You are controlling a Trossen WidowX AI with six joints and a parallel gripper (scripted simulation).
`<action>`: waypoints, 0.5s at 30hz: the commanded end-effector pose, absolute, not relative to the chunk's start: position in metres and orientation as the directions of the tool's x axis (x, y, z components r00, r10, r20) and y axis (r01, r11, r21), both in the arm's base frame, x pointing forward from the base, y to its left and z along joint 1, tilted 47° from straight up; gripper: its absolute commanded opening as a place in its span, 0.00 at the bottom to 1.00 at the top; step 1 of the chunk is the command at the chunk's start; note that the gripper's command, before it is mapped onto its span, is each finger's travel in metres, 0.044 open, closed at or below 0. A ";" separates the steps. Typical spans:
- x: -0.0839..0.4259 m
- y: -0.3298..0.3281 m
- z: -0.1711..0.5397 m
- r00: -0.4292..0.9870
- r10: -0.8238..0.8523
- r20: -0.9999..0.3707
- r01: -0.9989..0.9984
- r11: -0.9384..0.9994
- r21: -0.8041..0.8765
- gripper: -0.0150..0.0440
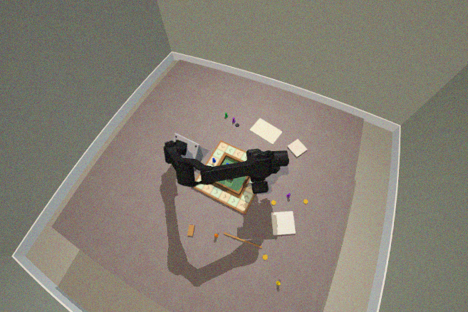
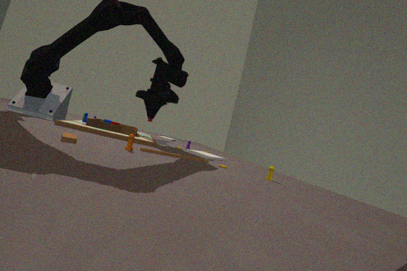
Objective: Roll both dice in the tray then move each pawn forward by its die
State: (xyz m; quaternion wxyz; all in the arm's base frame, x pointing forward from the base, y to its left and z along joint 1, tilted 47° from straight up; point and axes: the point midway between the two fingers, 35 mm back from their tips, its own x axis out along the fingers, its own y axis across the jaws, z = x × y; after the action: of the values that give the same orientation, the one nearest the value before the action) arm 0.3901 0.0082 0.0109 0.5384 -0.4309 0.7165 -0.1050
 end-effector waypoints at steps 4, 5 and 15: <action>0.389 0.010 -0.006 -0.049 -0.727 -0.685 -0.476 0.620 -0.624 0.25; 0.389 0.009 -0.007 -0.049 -0.727 -0.685 -0.476 0.620 -0.624 0.25; 0.387 -0.015 -0.029 -0.049 -0.728 -0.683 -0.475 0.619 -0.626 0.25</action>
State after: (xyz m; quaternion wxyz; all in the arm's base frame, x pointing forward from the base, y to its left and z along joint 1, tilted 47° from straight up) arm 0.3881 -0.0098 -0.0242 0.5486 -0.4190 0.7141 -0.1162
